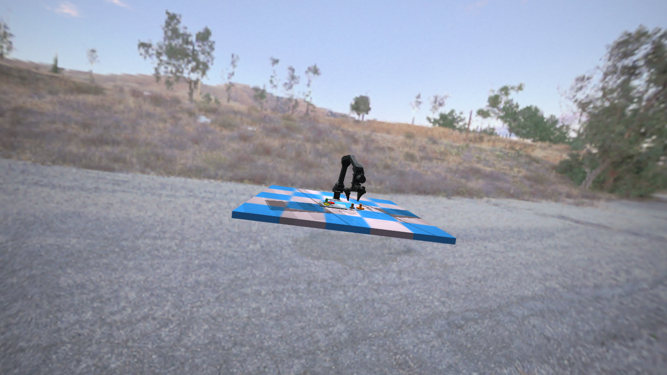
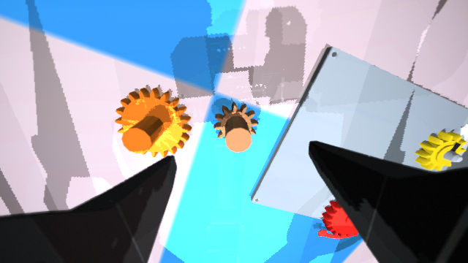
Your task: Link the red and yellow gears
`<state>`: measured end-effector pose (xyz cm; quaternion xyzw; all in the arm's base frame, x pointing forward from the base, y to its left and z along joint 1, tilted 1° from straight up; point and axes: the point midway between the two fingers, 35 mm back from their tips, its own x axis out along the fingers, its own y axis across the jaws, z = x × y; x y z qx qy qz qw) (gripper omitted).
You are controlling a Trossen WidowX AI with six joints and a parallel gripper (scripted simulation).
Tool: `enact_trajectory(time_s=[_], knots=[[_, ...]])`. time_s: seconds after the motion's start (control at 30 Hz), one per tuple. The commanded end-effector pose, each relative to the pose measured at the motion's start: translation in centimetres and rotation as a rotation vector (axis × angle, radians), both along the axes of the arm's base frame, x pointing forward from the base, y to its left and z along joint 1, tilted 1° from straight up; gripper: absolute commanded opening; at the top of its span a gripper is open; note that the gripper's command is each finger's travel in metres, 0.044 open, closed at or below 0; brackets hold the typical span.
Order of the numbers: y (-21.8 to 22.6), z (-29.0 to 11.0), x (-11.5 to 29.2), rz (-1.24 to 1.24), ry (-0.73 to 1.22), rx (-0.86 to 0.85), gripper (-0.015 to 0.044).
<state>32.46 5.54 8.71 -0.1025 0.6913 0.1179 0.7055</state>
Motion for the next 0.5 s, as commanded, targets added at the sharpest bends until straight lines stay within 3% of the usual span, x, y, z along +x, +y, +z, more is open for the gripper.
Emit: enact_trajectory(time_s=[0.0, 0.47], knots=[[0.1, -0.5, 0.1, -0.003, -0.003, 0.001, 0.0440], [0.2, -2.7, 0.1, -0.003, -0.003, 0.001, 0.0440]])
